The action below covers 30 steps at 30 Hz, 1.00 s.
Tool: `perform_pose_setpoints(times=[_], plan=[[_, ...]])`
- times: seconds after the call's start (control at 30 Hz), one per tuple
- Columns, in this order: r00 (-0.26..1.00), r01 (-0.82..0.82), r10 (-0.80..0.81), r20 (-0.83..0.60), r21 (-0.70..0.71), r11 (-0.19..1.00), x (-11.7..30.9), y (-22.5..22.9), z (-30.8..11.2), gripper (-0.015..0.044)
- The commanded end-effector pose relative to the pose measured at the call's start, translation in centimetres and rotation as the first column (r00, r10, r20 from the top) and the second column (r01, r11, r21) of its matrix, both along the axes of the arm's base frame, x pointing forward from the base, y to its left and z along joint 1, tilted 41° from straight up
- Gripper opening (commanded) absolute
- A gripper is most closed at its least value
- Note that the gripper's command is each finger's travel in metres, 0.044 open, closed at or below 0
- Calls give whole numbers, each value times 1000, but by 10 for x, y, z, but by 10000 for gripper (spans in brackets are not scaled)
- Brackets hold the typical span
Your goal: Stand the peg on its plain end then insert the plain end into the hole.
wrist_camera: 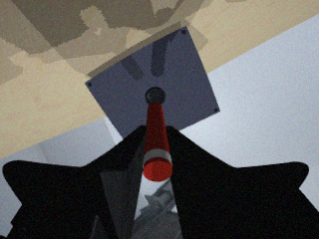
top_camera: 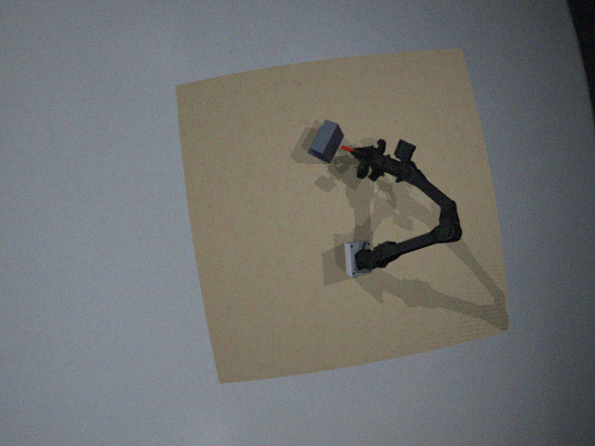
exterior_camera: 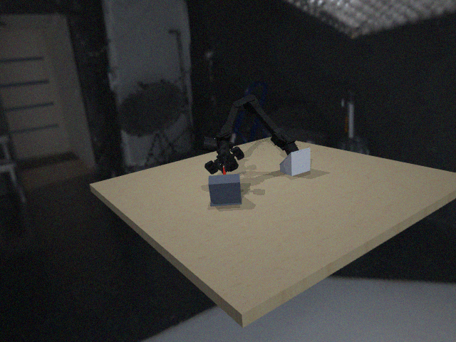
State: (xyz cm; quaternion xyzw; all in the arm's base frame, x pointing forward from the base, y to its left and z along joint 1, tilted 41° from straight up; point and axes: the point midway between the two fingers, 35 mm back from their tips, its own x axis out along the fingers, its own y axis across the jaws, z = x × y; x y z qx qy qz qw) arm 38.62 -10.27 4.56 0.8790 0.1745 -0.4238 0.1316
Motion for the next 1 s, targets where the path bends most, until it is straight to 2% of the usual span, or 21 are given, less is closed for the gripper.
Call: perform_pose_setpoints(times=[0.0, 0.97], plan=[[1000, -5, 4, 5, 12, 1000, 2, 1, -5, 0], [1000, -10, 9, 13, 12, 1000, 16, 5, -24, 0]])
